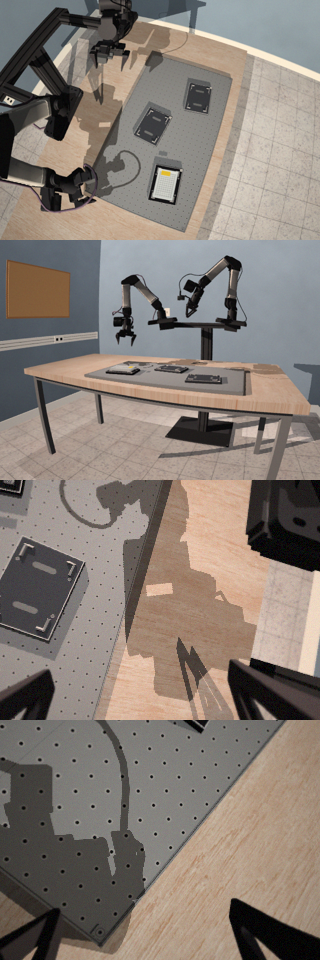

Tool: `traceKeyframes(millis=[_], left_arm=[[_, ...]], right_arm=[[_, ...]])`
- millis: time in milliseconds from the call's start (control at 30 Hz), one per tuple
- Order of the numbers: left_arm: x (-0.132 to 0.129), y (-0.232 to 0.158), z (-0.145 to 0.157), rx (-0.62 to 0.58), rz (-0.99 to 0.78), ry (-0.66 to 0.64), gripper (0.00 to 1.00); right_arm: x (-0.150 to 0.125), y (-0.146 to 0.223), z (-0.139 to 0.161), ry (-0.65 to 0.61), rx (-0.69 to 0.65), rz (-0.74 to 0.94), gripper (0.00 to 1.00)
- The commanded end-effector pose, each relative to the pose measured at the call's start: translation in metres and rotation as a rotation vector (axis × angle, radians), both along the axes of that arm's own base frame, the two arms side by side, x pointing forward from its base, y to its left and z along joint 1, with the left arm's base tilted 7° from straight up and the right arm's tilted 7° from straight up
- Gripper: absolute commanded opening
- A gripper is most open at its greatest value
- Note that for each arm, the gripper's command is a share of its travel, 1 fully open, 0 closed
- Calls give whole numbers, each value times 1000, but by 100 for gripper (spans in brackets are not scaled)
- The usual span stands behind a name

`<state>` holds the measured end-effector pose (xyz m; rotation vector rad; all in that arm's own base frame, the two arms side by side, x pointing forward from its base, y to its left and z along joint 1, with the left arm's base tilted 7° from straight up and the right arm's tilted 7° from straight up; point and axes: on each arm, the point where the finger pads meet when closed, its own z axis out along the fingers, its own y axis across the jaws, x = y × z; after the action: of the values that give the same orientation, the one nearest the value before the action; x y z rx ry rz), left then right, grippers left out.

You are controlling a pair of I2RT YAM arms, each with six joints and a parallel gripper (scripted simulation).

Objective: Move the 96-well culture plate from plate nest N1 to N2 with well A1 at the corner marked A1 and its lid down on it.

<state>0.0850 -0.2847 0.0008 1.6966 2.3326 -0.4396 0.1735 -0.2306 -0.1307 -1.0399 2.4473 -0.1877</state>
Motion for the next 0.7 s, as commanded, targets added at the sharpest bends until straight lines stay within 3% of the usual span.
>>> traceKeyframes(millis=[0,533,667], left_arm=[[1,-5,5,-18,-5,-6,100],[1,-5,5,-18,-5,-6,100],[12,21,-1,41,139,8,100]], right_arm=[[3,-3,3,-7,-12,2,100],[3,-3,3,-7,-12,2,100],[21,-2,-7,56,-3,74,100]])
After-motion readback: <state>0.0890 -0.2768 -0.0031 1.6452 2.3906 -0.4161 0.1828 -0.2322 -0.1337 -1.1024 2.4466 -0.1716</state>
